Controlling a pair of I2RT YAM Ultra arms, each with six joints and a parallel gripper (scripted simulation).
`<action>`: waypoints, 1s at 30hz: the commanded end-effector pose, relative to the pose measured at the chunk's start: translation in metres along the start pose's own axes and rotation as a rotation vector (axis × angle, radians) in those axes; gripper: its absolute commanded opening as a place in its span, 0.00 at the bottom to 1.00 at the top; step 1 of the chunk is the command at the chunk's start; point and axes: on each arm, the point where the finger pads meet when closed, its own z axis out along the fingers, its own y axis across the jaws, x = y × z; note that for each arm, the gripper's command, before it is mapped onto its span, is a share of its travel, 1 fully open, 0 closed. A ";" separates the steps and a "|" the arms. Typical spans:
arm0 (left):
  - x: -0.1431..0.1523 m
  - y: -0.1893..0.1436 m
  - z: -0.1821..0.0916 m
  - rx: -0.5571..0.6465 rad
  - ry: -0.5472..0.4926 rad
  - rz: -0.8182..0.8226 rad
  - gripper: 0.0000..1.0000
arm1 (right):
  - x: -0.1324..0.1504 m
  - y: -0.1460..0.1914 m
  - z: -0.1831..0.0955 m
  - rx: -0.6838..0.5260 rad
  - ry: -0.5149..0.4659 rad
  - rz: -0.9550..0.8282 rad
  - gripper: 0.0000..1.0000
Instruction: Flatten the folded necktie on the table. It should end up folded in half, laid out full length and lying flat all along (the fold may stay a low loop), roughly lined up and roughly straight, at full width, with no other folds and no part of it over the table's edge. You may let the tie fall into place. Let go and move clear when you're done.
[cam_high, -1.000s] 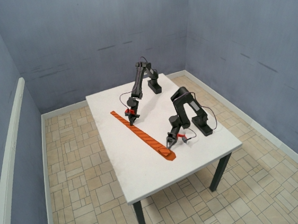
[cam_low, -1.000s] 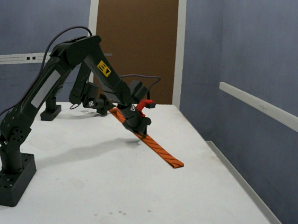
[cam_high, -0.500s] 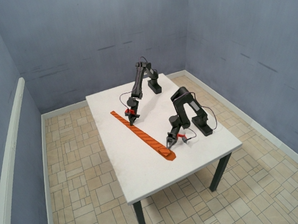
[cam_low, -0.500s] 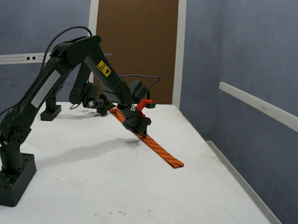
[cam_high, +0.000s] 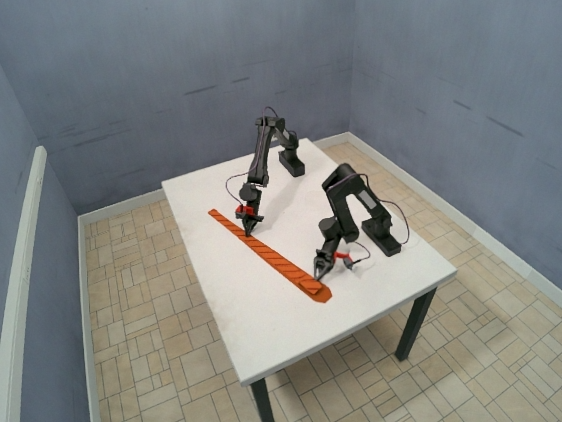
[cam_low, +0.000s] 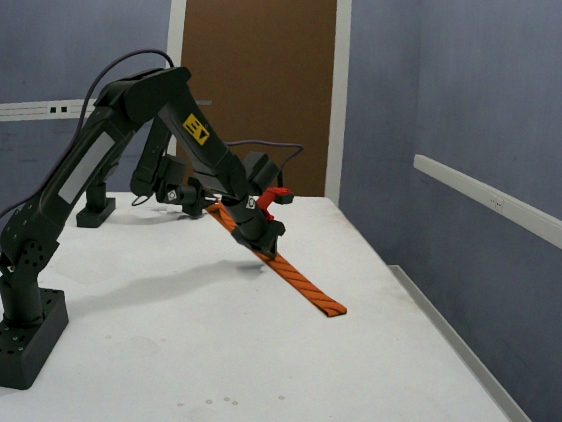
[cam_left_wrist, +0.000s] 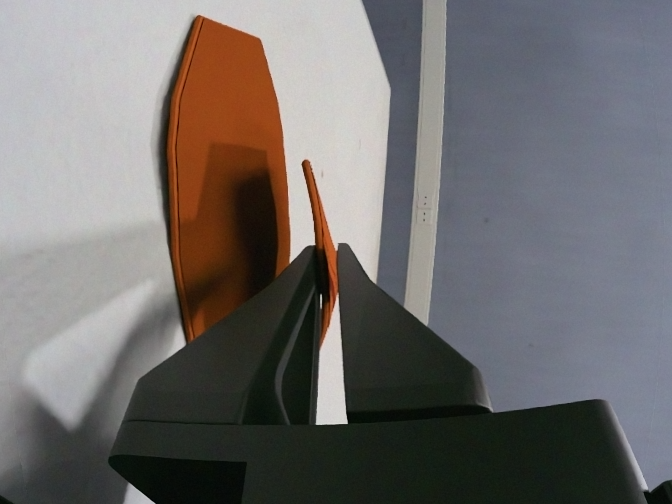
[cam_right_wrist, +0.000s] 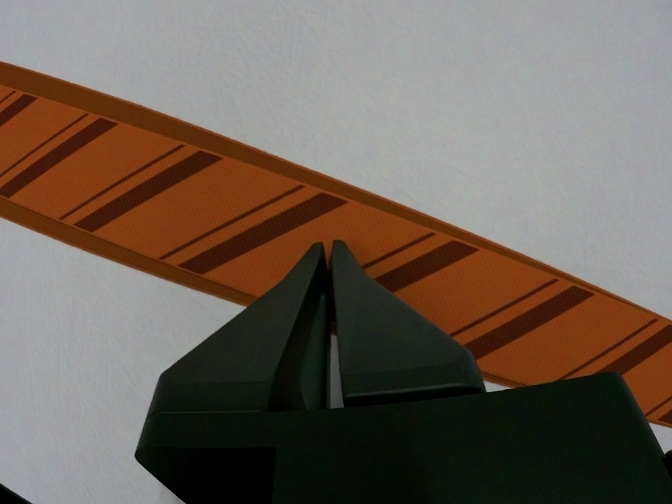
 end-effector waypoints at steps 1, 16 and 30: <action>-0.006 -0.010 -0.003 0.032 0.000 -0.003 0.10 | -0.002 0.001 -0.001 -0.007 -0.018 0.004 0.04; -0.006 -0.015 -0.003 0.032 0.000 -0.003 0.18 | -0.002 0.001 -0.001 -0.007 -0.018 0.004 0.04; -0.006 -0.020 -0.003 0.032 0.000 -0.003 0.26 | -0.002 0.001 -0.001 -0.007 -0.018 0.004 0.04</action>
